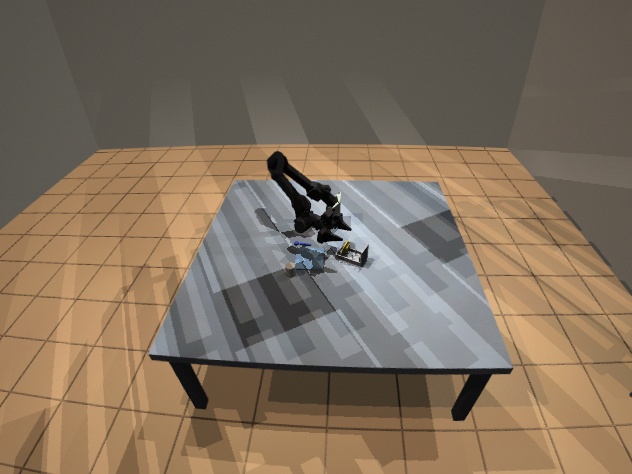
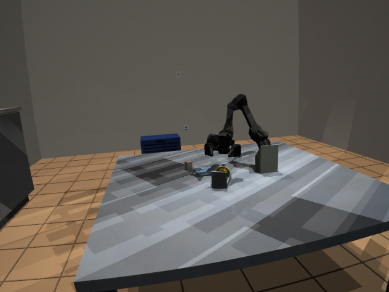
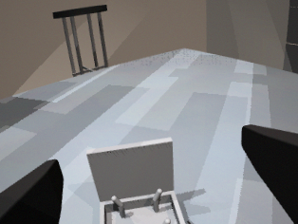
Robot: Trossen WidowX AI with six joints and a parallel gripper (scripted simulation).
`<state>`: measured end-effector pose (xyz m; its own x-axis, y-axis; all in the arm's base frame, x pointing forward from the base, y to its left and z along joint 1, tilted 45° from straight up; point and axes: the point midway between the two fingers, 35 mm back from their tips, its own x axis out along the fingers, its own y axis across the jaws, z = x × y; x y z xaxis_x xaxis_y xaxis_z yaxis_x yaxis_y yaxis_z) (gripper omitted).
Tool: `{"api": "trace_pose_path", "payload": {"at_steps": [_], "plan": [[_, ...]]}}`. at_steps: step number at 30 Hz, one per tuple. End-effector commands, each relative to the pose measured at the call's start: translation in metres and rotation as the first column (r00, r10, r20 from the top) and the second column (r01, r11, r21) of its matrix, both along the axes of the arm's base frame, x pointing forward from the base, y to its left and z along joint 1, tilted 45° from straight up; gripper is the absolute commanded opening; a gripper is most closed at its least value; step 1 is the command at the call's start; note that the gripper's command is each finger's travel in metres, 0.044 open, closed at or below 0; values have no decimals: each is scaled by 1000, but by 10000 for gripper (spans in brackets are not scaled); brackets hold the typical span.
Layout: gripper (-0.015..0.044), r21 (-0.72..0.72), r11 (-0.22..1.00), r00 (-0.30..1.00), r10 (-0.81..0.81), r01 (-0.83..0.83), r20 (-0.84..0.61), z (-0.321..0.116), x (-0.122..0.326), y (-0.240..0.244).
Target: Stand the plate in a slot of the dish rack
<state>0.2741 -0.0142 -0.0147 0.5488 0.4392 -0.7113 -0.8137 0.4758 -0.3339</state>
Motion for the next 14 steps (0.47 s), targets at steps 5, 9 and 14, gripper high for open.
{"api": "trace_pose_path", "payload": {"at_steps": [5,9,14], "plan": [[400,19,1000,1000,-15,15,-8,28,5,27],[400,18,1000,1000,-19,19,-16,28,5,27],[400,12,998,995,-54,55,-82,25,6,30]]}}
